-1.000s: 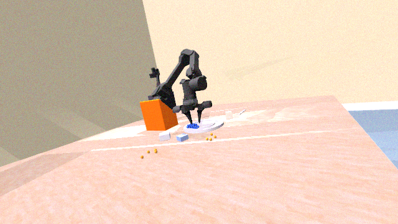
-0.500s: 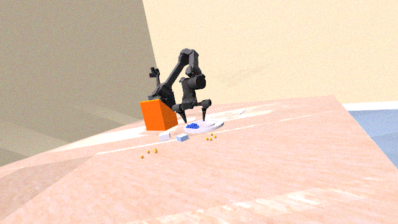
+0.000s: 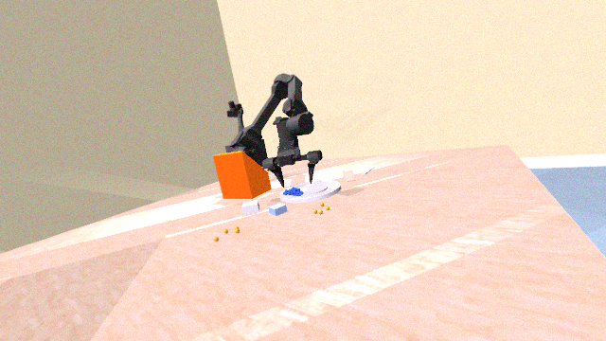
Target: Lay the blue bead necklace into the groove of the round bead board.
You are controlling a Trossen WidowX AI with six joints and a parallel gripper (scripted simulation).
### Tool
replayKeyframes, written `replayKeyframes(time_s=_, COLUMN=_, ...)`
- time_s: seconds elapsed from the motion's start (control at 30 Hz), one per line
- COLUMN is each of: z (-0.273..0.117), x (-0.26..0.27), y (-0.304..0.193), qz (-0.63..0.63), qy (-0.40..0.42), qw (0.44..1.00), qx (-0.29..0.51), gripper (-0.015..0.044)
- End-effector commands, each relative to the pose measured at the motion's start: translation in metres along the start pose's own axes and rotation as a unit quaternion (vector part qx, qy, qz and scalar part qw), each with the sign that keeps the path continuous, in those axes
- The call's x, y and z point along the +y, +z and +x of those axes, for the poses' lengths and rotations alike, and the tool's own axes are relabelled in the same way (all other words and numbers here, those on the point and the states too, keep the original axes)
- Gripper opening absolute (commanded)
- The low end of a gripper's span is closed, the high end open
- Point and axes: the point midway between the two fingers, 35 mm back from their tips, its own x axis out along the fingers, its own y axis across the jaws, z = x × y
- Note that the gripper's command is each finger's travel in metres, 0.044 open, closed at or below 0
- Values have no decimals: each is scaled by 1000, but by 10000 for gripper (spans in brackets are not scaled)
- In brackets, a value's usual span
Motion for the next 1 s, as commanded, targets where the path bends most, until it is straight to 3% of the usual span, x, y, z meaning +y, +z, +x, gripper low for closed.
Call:
replayKeyframes(time_s=0.0, z=-1, x=1, y=1, qz=-3, qy=0, qw=1000, qx=-2, gripper=440)
replayKeyframes(time_s=0.3, z=-1, x=1, y=1, qz=-3, qy=0, qw=1000, qx=-2, gripper=440)
replayKeyframes(time_s=0.53, z=-16, x=2, y=18, qz=-227, qy=-1, qw=974, qx=-4, gripper=256)
replayKeyframes(time_s=0.73, z=-31, x=0, y=35, qz=-434, qy=-2, qw=901, qx=-3, gripper=250)
replayKeyframes(time_s=0.97, z=-31, x=0, y=35, qz=-440, qy=-2, qw=898, qx=-3, gripper=250)
